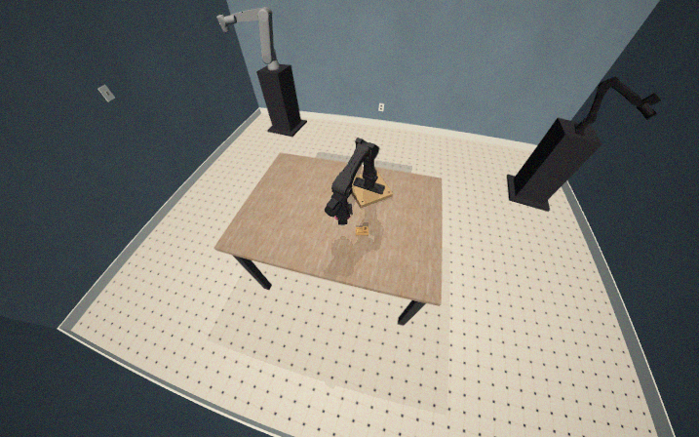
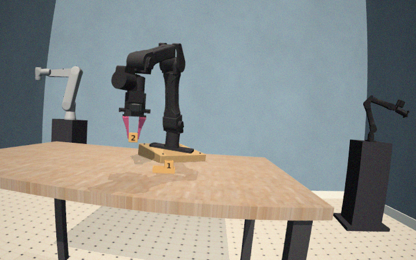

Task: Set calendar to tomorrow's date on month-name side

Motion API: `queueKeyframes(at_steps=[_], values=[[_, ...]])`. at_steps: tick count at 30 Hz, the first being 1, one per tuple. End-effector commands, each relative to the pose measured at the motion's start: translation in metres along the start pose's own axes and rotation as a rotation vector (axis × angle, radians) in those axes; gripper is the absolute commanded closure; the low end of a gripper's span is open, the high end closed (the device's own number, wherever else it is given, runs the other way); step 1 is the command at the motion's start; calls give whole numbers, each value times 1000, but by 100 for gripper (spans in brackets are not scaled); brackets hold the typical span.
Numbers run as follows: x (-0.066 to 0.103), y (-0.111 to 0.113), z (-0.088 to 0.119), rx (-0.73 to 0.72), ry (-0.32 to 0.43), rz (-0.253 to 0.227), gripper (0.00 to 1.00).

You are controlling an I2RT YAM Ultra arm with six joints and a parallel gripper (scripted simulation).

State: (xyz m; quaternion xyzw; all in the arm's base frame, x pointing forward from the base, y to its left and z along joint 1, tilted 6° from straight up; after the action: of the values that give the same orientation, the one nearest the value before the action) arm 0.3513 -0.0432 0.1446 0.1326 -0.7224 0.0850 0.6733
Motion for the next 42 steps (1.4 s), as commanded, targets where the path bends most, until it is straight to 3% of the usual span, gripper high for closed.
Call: queueKeyframes(at_steps=[1,16,23,31,33,42], values=[[12,1,-1,-112,-40,17,74],[11,2,-1,-116,-39,16,74],[0,5,0,-109,-32,13,74],[-43,4,0,-113,2,0,74],[-43,4,0,-113,2,0,74],[-86,3,1,-118,2,0,74]])
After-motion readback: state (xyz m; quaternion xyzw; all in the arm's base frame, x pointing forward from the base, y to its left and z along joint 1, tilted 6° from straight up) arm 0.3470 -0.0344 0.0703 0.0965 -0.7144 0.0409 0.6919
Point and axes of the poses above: the point where the finger pads meet when closed, its own x axis back along the fingers, its own y axis across the jaws, z = x × y, the point moved 5 cm from there along x, back along the fingers, and after that the axes turned 8 degrees about -x, right-handed, at the moved point
